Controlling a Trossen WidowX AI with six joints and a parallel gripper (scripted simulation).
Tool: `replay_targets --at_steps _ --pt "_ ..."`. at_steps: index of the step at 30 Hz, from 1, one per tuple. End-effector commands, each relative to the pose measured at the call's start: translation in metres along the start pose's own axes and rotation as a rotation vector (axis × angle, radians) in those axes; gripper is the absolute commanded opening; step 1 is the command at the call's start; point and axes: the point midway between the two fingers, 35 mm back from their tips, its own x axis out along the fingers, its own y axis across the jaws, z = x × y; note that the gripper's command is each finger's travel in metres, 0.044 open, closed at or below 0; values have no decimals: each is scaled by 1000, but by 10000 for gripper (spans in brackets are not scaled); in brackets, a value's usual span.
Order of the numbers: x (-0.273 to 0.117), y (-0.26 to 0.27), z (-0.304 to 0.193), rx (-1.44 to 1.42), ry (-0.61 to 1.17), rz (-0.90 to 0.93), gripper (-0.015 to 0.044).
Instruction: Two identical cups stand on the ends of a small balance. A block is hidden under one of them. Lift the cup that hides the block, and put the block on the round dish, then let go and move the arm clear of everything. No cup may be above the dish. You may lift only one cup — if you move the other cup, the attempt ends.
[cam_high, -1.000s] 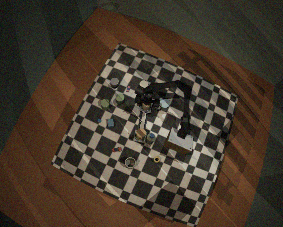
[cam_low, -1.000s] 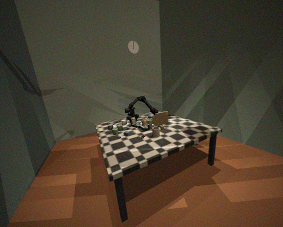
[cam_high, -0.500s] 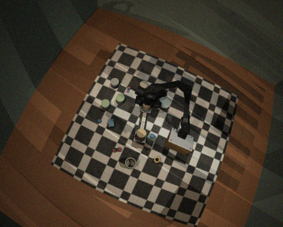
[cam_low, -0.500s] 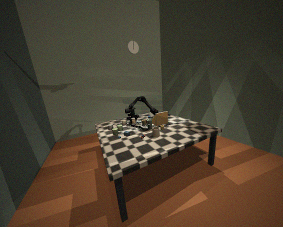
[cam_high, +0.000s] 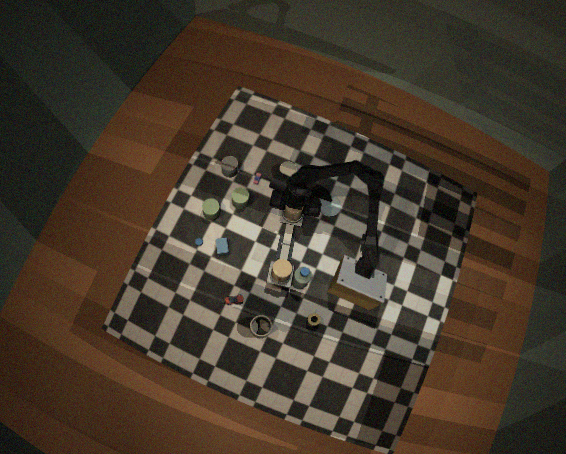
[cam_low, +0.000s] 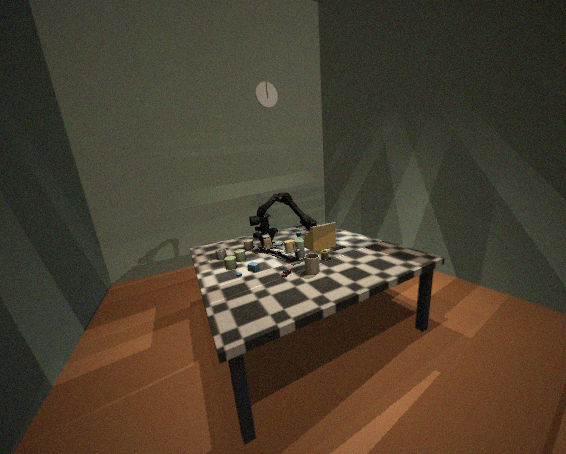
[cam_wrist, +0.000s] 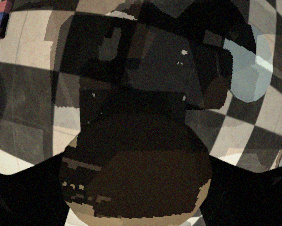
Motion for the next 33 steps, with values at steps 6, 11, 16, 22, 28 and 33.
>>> replay_targets --at_steps 6,11,16,22,28,33 --pt "-14 4 -1 2 3 8 0" --pt "-21 5 -1 2 4 9 0" --pt "-27 6 -1 2 5 9 0" --pt "-35 6 -1 2 6 9 0" --pt "-43 7 -1 1 7 9 0" --pt "-49 7 -1 1 7 9 0"
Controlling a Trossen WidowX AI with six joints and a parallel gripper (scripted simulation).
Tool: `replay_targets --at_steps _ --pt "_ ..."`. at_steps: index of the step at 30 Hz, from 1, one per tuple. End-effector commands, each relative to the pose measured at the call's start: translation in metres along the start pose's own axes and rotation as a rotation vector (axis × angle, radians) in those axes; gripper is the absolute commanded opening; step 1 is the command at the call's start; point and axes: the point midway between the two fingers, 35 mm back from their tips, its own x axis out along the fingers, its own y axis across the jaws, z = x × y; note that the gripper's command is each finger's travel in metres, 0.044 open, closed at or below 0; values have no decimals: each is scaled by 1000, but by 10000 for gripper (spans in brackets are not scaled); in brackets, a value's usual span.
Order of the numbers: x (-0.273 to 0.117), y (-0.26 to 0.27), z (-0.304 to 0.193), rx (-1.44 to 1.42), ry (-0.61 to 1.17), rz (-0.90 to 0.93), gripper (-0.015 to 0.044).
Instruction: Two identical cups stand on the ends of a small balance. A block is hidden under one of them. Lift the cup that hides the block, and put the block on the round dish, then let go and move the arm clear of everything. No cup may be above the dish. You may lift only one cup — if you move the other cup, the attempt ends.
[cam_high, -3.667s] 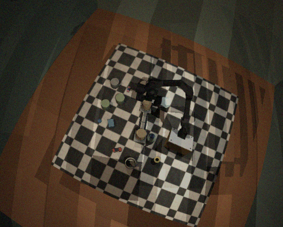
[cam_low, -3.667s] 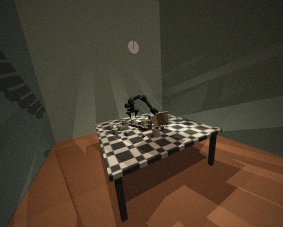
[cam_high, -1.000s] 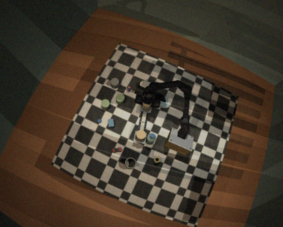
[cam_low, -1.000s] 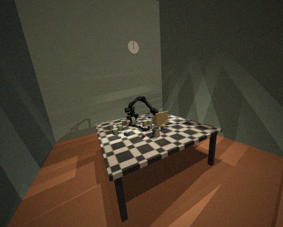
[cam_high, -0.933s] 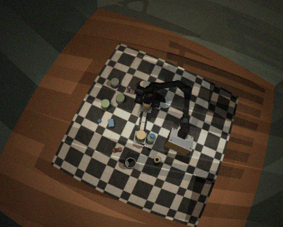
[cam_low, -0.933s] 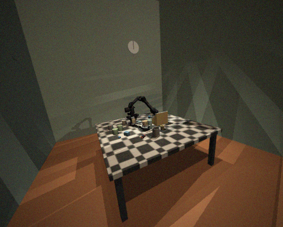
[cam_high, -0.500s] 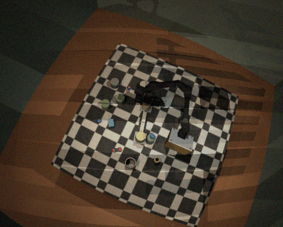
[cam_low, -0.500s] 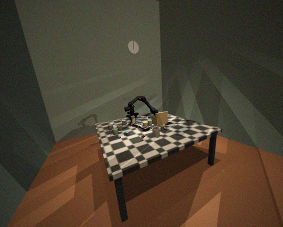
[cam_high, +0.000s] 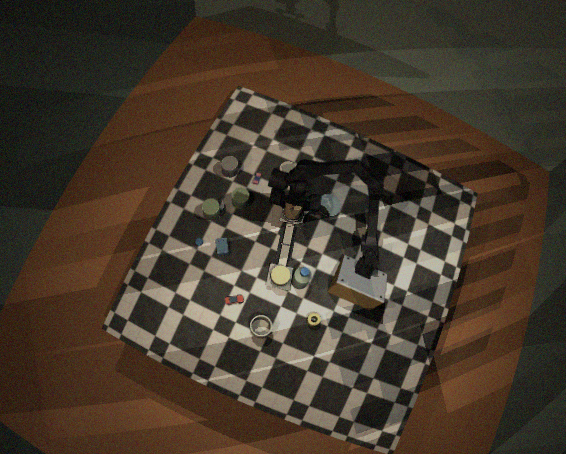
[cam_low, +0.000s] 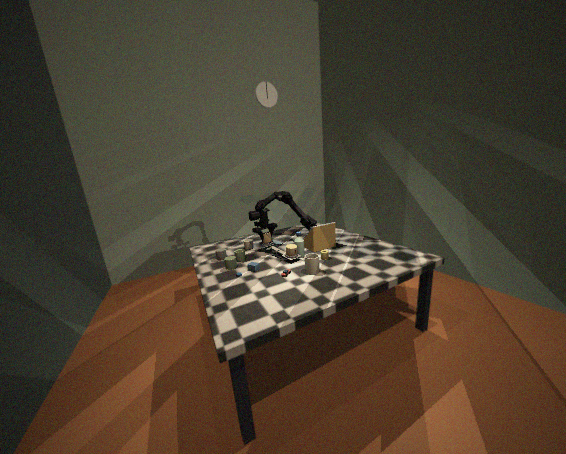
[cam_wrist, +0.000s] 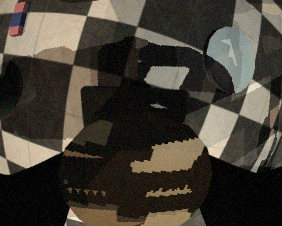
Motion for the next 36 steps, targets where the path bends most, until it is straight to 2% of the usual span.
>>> replay_targets --at_steps 1,36 --pt "-10 5 3 14 -8 18 0" --pt "-56 1 2 14 -8 17 0"
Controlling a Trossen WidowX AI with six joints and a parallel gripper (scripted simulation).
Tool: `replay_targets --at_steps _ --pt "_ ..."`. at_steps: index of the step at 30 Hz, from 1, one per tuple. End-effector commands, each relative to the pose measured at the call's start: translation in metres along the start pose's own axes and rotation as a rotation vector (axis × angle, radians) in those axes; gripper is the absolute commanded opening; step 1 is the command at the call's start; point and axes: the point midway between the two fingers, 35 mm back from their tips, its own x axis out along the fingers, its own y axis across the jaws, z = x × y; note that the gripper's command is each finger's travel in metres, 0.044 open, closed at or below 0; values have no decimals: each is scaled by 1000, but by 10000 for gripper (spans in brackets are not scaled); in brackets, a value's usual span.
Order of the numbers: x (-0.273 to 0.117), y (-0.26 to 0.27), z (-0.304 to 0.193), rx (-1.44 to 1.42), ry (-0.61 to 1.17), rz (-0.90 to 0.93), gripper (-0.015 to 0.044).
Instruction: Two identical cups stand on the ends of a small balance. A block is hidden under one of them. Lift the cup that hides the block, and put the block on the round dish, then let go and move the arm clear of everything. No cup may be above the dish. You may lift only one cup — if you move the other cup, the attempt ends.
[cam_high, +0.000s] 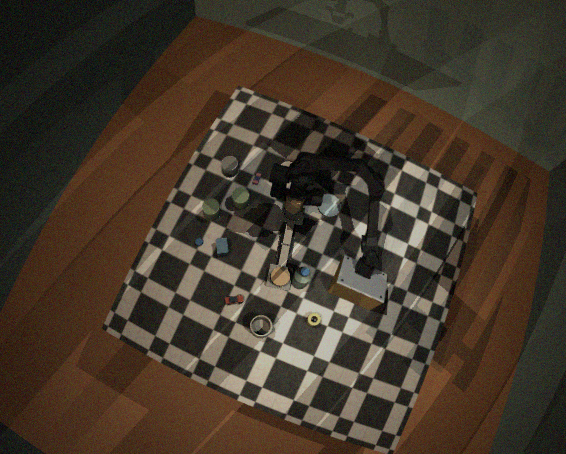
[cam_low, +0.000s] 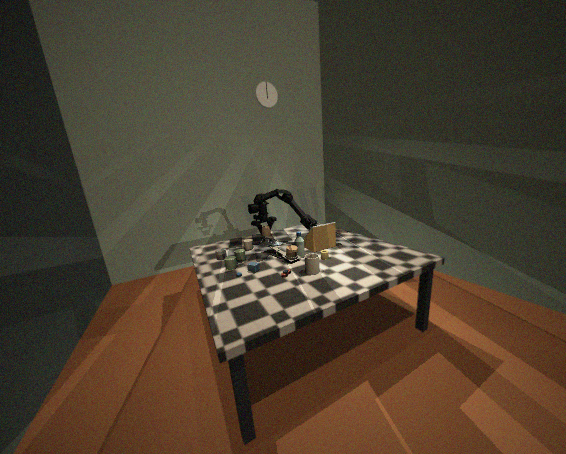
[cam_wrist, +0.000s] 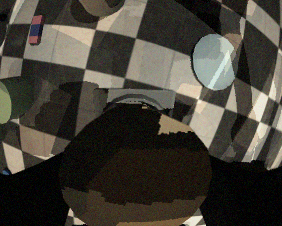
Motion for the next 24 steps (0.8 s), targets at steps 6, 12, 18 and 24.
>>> replay_targets --at_steps 6,12,18,24 --pt "-15 -1 0 2 -4 7 0" --pt "-23 -2 0 2 -5 6 0" --pt "-31 -4 0 2 -6 6 0" --pt "-26 -4 0 0 -7 -1 0"
